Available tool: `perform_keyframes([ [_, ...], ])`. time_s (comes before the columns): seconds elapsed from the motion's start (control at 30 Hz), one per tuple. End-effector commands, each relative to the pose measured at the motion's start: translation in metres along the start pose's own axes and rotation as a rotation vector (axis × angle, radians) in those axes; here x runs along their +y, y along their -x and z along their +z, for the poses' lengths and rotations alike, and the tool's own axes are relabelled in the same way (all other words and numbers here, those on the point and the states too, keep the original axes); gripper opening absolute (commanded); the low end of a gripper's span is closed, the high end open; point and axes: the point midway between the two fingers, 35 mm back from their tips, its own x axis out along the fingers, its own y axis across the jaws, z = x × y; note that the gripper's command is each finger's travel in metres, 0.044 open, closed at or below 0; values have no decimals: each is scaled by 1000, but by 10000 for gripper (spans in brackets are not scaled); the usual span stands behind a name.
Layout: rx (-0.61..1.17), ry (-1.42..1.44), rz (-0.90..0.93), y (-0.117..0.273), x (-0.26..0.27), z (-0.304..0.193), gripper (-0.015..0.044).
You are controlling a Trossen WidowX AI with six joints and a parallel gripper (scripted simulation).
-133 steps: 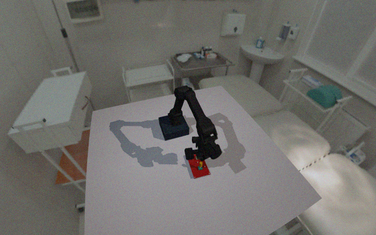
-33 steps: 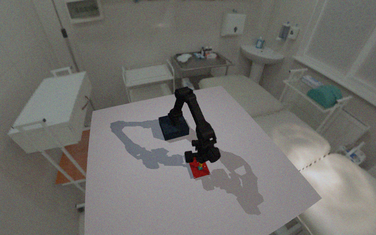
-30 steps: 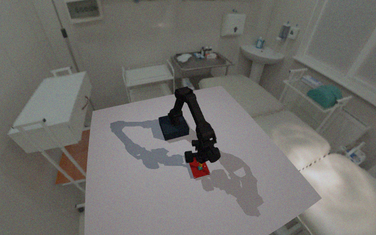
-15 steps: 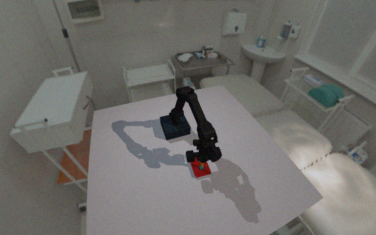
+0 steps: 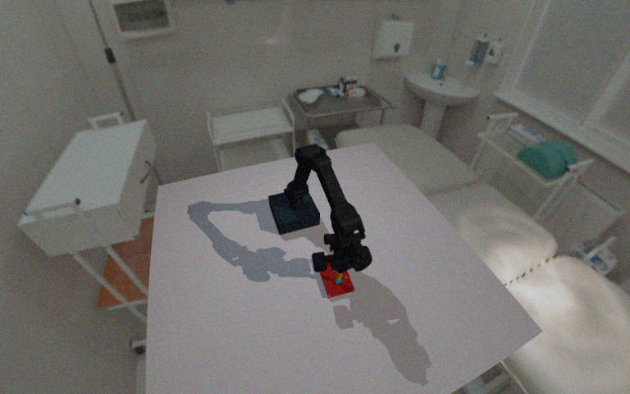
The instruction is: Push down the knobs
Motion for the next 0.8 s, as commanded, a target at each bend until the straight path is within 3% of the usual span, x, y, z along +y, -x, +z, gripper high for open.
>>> perform_keyframes([
  [0.0,-6,3,4,-12,0,0,0],
  [0.77,-6,3,4,-18,0,0,0],
])
